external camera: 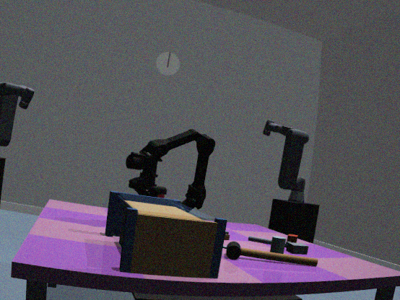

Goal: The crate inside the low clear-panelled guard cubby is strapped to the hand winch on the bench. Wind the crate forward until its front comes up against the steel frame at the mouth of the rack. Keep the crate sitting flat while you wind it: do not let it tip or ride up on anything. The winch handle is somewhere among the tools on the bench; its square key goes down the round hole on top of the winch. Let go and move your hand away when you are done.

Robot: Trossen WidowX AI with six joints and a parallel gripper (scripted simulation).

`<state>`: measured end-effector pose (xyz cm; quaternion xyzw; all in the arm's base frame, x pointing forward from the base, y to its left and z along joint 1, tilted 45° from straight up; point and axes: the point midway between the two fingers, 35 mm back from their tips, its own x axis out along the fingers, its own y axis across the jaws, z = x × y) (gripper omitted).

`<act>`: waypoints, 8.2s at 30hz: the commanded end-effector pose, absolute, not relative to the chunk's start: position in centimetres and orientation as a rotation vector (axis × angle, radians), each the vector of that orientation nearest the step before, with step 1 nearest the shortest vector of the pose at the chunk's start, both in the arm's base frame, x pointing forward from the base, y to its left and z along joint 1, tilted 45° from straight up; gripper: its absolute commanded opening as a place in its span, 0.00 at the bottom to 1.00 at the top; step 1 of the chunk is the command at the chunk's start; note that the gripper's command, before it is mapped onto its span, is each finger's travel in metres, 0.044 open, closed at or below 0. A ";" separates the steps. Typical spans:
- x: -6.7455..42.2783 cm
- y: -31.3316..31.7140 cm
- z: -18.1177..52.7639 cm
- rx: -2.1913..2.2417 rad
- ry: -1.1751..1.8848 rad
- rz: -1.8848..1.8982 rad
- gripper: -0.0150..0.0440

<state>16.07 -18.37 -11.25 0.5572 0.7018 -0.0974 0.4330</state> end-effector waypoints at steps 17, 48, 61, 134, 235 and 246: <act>16.4 -18.8 -11.1 1.386 1.796 -0.214 0.25; 17.3 -18.1 -11.3 1.565 1.809 -0.421 0.25; 17.8 -18.0 -11.2 1.649 1.808 -0.525 0.25; 17.8 -17.8 -11.7 1.760 1.803 -0.673 0.25; 17.7 -18.1 -12.0 1.874 1.783 -0.830 0.25; 17.9 -18.0 -12.0 1.904 1.776 -0.872 0.25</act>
